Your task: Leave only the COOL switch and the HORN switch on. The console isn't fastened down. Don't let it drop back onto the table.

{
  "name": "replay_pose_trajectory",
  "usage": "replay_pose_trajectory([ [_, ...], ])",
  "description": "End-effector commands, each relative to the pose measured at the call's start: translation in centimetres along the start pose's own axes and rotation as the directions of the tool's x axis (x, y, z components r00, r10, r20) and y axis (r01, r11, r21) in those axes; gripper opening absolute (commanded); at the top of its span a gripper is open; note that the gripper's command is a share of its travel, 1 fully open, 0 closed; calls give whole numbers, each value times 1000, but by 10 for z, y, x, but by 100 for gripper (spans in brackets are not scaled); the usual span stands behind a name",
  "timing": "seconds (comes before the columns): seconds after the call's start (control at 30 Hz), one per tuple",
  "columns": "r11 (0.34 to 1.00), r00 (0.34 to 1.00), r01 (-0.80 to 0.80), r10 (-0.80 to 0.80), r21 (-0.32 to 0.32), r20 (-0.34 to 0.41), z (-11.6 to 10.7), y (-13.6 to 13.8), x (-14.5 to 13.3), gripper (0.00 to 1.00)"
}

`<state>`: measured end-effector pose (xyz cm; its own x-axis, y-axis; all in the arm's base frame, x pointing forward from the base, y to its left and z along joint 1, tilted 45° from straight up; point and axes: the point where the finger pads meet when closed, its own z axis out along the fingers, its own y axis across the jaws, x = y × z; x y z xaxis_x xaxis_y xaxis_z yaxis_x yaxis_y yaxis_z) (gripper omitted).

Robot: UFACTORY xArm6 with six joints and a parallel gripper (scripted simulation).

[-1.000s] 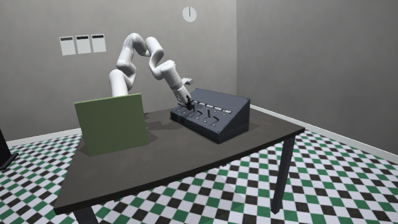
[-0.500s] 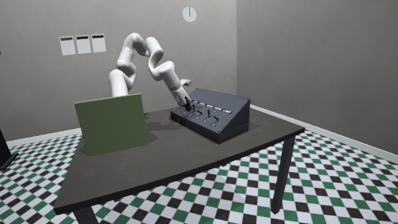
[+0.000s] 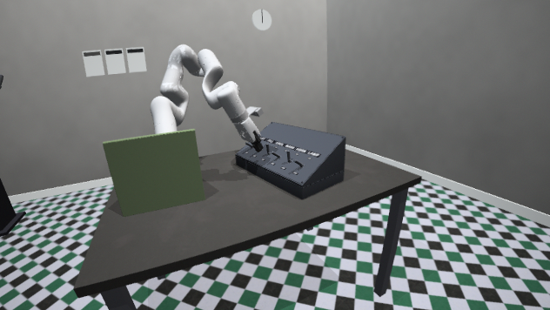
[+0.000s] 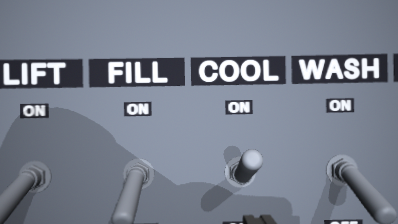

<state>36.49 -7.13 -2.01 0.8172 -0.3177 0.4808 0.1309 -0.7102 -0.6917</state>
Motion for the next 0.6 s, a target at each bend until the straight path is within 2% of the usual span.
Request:
replay_pose_trajectory([
  [0.0, 1000, 1000, 2, -2, -1, -2, -22, 0, 2, 0],
  [0.1, 1000, 1000, 2, -2, -1, -2, -43, 0, 1, 0],
  [0.17, 1000, 1000, 2, -2, -1, -2, -43, 0, 1, 0],
  [0.4, 1000, 1000, 2, -2, -1, -2, -87, 0, 1, 0],
  [0.57, 1000, 1000, 2, -2, -1, -2, -100, 0, 1, 0],
])
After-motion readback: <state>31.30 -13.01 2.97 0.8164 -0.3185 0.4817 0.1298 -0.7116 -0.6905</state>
